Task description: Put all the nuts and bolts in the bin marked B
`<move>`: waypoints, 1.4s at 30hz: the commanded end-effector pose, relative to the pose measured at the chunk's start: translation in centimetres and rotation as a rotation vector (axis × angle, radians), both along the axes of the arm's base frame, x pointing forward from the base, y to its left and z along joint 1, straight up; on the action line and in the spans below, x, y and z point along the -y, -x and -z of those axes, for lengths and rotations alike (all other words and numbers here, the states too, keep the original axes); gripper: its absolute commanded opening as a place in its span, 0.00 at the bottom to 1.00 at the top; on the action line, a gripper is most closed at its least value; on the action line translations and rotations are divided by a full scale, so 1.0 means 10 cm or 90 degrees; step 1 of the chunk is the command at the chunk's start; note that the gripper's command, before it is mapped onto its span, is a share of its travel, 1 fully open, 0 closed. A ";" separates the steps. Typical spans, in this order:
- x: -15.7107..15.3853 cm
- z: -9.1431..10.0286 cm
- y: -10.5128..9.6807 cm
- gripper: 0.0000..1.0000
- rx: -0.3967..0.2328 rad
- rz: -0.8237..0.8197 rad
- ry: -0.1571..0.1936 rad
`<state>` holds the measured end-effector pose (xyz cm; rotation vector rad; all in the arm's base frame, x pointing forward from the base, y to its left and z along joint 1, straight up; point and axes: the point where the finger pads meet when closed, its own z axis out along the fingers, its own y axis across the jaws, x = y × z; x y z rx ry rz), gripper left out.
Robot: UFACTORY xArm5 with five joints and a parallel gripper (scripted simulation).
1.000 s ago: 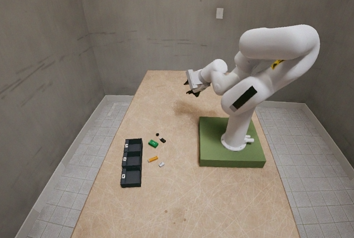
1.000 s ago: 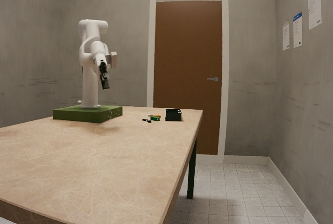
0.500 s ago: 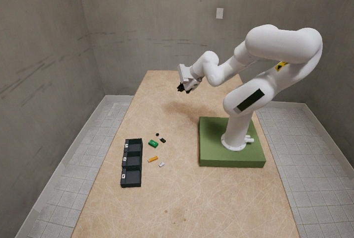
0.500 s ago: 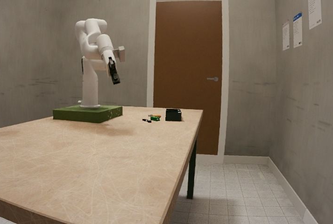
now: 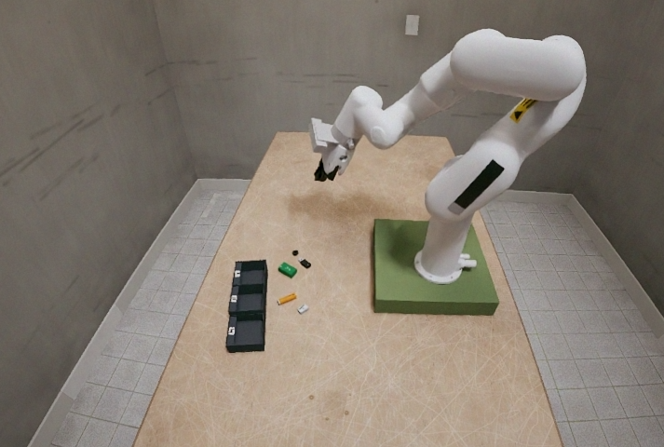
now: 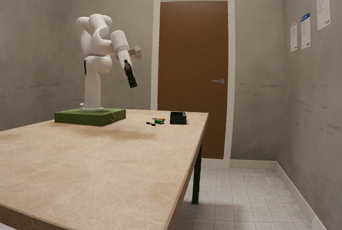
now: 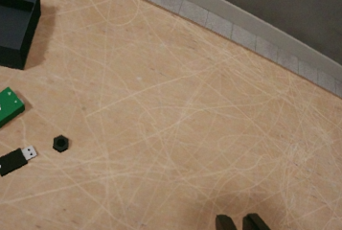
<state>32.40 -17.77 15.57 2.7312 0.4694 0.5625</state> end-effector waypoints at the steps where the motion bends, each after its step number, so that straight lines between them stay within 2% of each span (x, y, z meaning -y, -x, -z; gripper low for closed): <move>1: -0.15 0.00 -0.15 0.09 -0.014 0.012 -0.035; 2: -0.15 0.00 -0.15 0.09 -0.014 0.012 -0.035; 3: -0.22 0.00 -0.19 0.09 -0.029 0.024 -0.060; 4: -0.29 0.00 -0.23 0.09 -0.035 0.028 -0.069; 6: -0.31 0.00 -0.25 0.09 -0.035 0.028 -0.069; 7: -0.39 0.00 -0.29 0.09 -0.052 0.042 -0.092; 8: -0.46 0.00 -0.32 0.09 -0.057 0.046 -0.099; 10: -0.49 0.00 -0.34 0.09 -0.057 0.046 -0.099; 11: -0.57 0.00 -0.37 0.09 -0.076 0.060 -0.120; 14: -0.64 0.00 -0.40 0.09 -0.082 0.065 -0.126; 15: -0.72 -0.01 -0.43 0.09 -0.103 0.081 -0.144; 16: -0.80 -0.01 -0.45 0.09 -0.109 0.085 -0.149; 19: -0.86 -0.01 -0.47 0.09 -0.109 0.085 -0.149; 20: -0.94 -0.02 -0.49 0.09 -0.131 0.102 -0.164; 23: -1.05 -0.03 -0.52 0.09 -0.137 0.106 -0.168; 24: -1.13 -0.03 -0.53 0.09 -0.160 0.124 -0.180; 25: -1.21 -0.04 -0.55 0.09 -0.165 0.129 -0.183; 27: -1.24 -0.04 -0.55 0.09 -0.165 0.129 -0.183; 28: -1.33 -0.05 -0.56 0.09 -0.189 0.148 -0.191; 31: -1.41 -0.06 -0.57 0.09 -0.195 0.152 -0.193; 32: -1.49 -0.07 -0.57 0.09 -0.219 0.173 -0.198; 33: -1.57 -0.08 -0.58 0.09 -0.224 0.177 -0.199; 36: -1.64 -0.08 -0.58 0.09 -0.224 0.177 -0.199; 37: -1.72 -0.10 -0.58 0.09 -0.248 0.198 -0.200; 38: -1.80 -0.11 -0.57 0.09 -0.254 0.203 -0.200; 42: -1.83 -0.11 -0.57 0.09 -0.254 0.203 -0.200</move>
